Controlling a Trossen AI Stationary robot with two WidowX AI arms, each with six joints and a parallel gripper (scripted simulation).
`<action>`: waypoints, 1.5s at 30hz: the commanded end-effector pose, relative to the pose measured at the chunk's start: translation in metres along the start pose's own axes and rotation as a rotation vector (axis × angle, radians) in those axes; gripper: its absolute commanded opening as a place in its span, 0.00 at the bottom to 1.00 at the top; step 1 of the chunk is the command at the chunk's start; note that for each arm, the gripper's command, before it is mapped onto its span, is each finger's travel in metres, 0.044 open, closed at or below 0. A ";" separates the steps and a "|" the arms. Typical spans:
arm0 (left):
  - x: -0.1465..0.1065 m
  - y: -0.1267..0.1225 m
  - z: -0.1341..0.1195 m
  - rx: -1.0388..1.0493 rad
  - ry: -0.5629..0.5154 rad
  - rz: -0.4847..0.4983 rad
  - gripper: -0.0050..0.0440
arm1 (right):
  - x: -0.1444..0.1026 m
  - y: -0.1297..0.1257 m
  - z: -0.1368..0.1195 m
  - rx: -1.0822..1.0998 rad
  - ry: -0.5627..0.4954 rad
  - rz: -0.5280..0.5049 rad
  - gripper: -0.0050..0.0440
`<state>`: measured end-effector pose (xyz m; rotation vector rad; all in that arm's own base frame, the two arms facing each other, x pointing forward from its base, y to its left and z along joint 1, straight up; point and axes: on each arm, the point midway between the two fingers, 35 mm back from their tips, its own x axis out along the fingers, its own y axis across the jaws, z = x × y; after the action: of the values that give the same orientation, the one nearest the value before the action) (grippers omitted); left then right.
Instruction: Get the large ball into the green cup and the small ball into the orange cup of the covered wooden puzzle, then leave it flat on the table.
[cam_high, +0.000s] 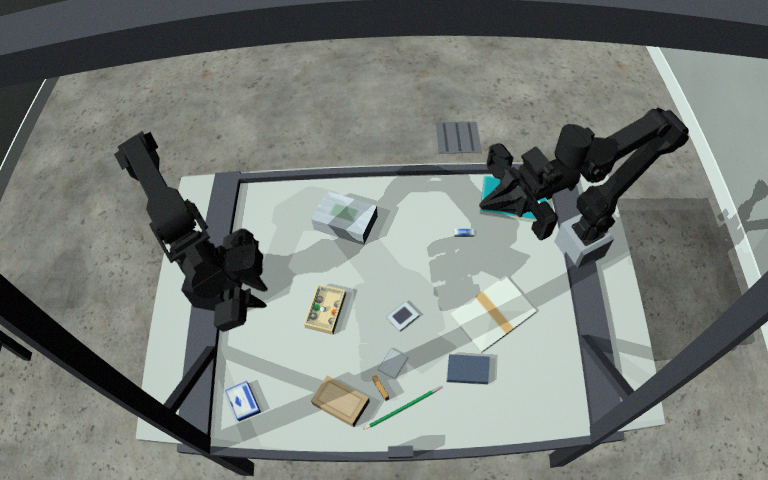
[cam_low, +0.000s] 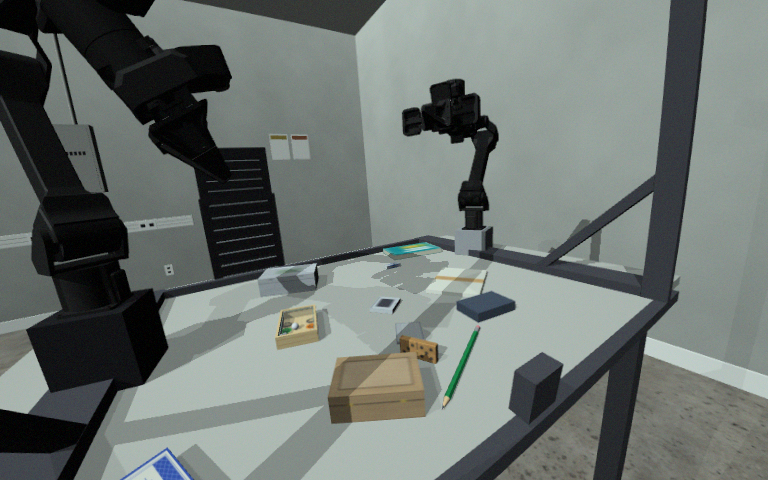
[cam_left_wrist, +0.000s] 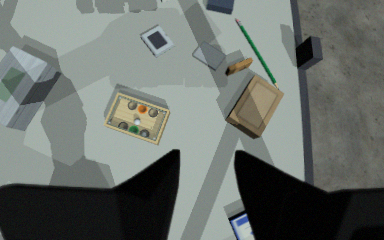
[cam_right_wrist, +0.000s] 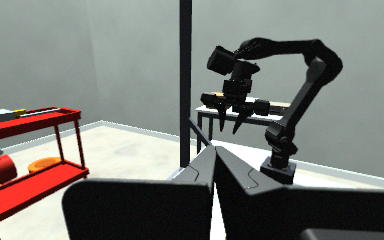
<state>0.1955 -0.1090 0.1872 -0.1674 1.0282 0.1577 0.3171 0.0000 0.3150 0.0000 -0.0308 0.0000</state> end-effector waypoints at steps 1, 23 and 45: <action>-0.003 -0.001 0.002 -0.005 -0.008 -0.010 0.92 | -0.001 0.000 0.008 0.000 -0.019 0.000 0.10; 0.025 0.000 0.004 0.207 0.055 0.033 0.92 | -0.001 0.000 0.008 0.000 -0.019 0.000 0.00; 0.074 0.007 0.016 0.650 0.171 0.025 0.92 | -0.001 0.000 0.008 0.000 -0.019 0.000 0.00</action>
<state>0.2375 -0.0920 0.1246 0.4121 1.2304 -0.1314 0.3171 0.0000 0.3150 0.0000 -0.0308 0.0000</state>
